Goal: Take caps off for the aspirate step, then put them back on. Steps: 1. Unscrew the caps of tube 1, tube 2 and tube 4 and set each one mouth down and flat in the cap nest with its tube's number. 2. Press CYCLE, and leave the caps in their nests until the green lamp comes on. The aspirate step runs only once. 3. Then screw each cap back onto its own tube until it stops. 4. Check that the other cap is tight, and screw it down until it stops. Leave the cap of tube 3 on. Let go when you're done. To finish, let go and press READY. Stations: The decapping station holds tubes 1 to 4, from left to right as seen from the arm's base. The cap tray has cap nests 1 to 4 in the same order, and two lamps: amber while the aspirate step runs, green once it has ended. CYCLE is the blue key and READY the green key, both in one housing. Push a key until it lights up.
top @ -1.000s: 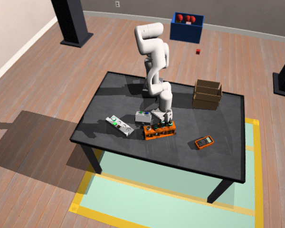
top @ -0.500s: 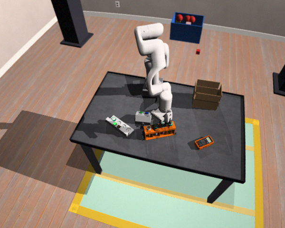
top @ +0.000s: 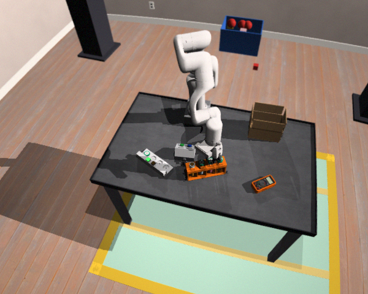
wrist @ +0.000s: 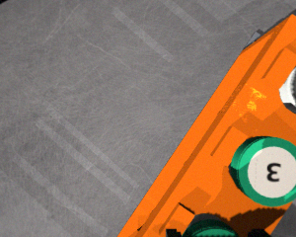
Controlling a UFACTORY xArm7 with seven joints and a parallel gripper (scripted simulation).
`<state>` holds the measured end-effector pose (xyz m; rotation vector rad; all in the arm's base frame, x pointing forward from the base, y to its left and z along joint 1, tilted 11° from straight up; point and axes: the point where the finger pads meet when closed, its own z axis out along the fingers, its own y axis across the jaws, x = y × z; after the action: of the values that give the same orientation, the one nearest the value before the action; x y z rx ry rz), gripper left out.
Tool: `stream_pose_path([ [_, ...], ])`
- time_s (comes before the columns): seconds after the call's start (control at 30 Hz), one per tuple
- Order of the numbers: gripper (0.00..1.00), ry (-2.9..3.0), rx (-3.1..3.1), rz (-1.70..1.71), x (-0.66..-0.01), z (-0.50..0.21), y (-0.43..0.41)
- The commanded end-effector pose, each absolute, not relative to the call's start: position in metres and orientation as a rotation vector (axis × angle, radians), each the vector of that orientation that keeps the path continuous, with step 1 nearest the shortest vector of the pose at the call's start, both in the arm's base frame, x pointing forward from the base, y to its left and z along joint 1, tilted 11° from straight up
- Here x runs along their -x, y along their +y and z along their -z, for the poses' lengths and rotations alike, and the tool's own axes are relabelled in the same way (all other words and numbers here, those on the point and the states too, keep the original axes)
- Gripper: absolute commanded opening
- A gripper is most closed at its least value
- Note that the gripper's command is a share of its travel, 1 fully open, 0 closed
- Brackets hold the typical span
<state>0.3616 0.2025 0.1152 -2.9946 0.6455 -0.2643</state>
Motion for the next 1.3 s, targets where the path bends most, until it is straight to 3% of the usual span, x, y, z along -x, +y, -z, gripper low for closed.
stream_pose_path([
  [0.0, 0.00, 0.645, 2.992, 0.268, -0.3627, -0.1158, 0.2031],
  [0.2, 0.00, 0.645, 2.992, 0.268, -0.3627, -0.1158, 0.2031],
  [0.23, 0.46, 0.645, 2.992, 0.268, -0.3627, -0.1158, 0.2031],
  [0.9, 0.46, 0.645, 2.992, 0.268, -0.3627, -0.1158, 0.2032],
  [1.27, 0.46, 0.930, 2.899, 0.255, -0.3635, -0.1113, 0.2032],
])
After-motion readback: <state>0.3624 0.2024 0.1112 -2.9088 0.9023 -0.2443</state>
